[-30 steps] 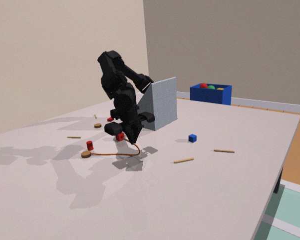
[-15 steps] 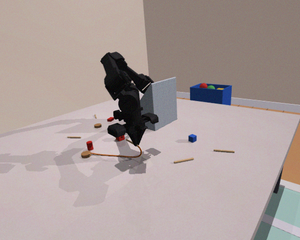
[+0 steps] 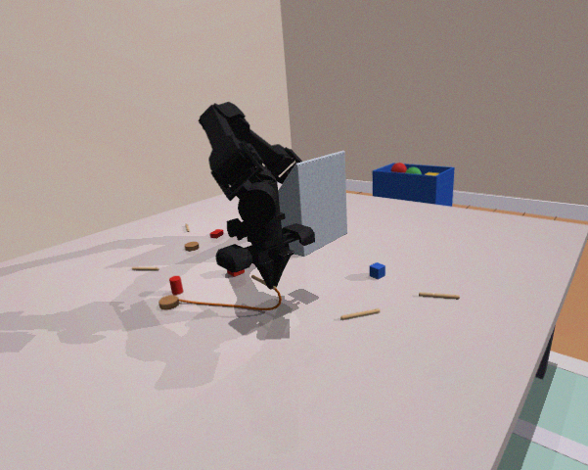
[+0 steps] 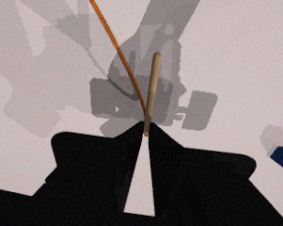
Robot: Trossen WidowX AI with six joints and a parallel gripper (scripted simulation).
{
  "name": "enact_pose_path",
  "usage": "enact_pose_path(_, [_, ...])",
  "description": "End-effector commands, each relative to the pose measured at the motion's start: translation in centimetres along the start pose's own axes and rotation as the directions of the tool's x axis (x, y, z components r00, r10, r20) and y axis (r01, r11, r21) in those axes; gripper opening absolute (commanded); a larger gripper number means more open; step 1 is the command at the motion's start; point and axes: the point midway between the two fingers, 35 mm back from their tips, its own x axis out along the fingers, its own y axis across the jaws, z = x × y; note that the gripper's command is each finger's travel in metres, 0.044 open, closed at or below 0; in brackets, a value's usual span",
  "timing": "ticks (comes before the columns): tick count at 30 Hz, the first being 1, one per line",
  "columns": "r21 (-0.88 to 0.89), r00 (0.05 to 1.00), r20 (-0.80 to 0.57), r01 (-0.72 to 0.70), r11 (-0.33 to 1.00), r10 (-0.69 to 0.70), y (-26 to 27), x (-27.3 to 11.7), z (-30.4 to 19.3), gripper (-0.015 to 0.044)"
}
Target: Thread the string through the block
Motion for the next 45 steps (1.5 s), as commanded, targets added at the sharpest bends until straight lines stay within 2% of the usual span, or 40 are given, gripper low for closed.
enact_pose_path(1, [0.002,1.0,-0.002,0.005,1.0,-0.005,-0.3,0.3,0.2,0.0])
enact_pose_path(45, [0.001,1.0,0.003,0.006,1.0,-0.006,-4.0,3.8,2.3,0.0])
